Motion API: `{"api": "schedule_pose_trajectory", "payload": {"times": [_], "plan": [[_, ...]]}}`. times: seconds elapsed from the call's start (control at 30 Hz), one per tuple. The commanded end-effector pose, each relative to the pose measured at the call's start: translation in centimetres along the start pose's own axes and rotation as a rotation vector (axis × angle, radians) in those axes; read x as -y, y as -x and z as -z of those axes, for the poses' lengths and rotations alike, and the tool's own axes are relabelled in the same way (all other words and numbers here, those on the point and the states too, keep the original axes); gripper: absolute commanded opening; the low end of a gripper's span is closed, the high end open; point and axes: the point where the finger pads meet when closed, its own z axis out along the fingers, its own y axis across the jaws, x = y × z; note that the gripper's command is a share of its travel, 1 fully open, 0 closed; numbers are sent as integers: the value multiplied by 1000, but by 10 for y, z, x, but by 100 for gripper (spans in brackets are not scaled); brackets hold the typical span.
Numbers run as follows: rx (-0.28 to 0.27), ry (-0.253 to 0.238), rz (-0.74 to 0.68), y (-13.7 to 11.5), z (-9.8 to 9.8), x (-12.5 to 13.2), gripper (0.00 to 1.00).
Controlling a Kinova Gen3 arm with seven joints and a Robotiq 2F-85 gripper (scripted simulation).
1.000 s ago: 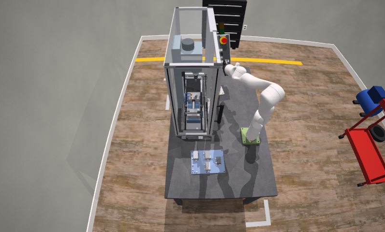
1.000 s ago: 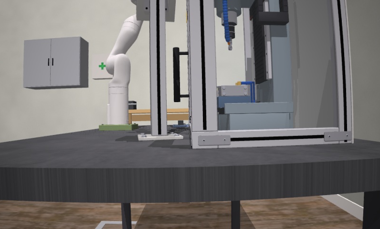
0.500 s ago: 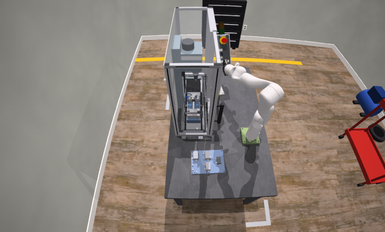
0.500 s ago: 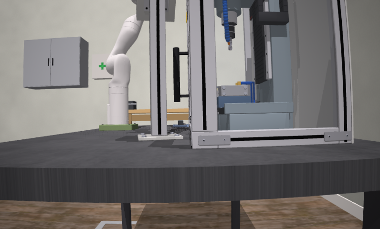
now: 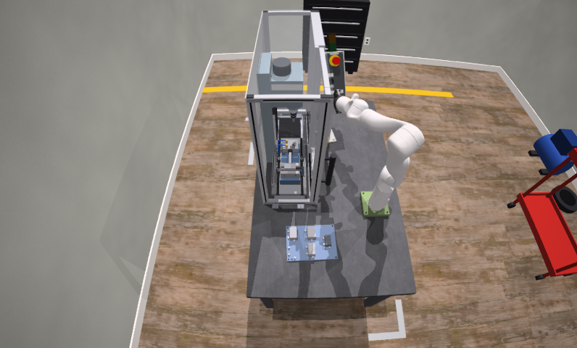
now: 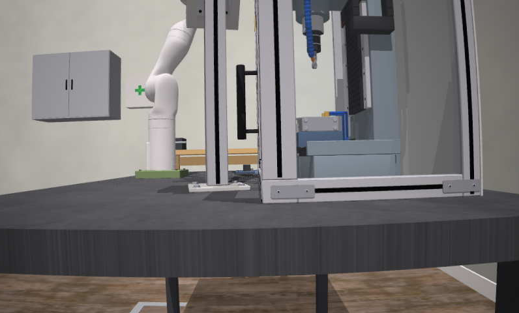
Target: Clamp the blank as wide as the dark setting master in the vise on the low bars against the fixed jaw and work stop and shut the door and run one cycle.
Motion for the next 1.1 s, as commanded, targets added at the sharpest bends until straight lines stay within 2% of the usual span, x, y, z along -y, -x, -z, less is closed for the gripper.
{"api": "schedule_pose_trajectory", "payload": {"times": [0.0,1.07], "plan": [[0,-1,0,0,0,1,10],[0,-1,0,0,-8,1,10]]}}
